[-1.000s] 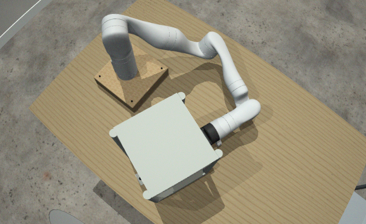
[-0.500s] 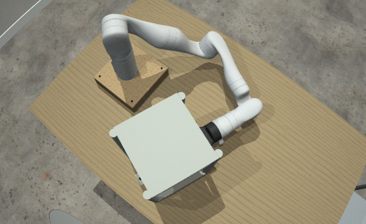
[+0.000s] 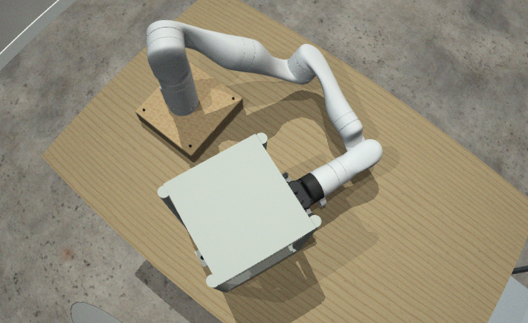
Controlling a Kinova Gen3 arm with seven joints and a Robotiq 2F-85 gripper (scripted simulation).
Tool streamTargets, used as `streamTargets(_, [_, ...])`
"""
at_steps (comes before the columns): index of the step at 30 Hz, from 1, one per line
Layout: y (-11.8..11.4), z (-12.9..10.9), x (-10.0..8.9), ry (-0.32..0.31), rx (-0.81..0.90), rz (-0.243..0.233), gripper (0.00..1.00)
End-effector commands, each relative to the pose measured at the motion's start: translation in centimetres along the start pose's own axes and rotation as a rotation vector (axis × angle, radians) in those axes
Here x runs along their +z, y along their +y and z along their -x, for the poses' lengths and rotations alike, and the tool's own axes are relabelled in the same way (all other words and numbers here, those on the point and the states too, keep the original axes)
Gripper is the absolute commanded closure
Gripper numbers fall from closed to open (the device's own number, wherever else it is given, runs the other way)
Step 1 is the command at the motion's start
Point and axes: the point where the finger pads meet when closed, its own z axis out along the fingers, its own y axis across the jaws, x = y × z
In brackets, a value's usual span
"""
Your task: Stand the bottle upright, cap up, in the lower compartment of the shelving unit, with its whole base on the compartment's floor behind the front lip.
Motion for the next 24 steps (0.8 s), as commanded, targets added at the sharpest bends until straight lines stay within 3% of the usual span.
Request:
streamTargets(1, [0.1,0.1,-0.3,0.002,0.001,0.001,0.27])
streamTargets(24, [0.1,0.1,-2.3,0.002,0.001,0.001,0.27])
